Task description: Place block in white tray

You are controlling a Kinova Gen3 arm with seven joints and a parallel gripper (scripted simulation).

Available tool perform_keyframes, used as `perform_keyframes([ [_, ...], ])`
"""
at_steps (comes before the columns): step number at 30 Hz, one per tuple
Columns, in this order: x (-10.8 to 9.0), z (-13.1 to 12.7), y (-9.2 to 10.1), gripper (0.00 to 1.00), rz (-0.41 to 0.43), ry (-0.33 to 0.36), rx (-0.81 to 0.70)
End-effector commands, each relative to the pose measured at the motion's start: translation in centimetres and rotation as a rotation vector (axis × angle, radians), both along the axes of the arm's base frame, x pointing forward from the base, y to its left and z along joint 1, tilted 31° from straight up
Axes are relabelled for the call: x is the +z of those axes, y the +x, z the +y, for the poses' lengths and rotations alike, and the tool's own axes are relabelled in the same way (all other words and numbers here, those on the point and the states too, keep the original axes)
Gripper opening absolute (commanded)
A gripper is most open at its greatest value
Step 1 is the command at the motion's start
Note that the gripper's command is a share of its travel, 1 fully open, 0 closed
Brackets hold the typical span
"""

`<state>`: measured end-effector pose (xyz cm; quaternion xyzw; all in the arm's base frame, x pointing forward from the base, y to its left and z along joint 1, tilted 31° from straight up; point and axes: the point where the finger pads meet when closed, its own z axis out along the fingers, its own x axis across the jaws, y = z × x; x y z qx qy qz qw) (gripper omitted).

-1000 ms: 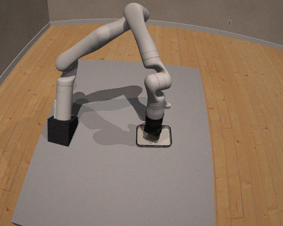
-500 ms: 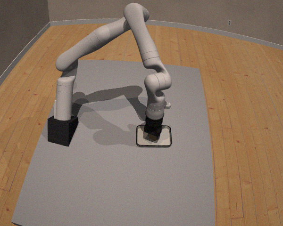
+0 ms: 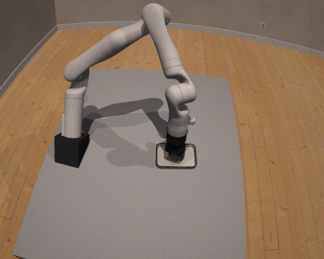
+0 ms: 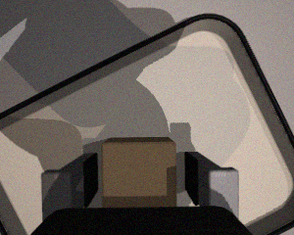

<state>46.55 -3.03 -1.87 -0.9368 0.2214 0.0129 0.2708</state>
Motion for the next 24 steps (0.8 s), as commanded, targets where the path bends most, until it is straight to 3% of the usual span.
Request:
perform_keyframes([
  [1, 0.06, -0.09, 0.05, 1.0, -0.002, -0.001, -0.001],
  [24, 0.27, -0.21, 0.03, 1.0, -0.002, -0.001, -0.001],
])
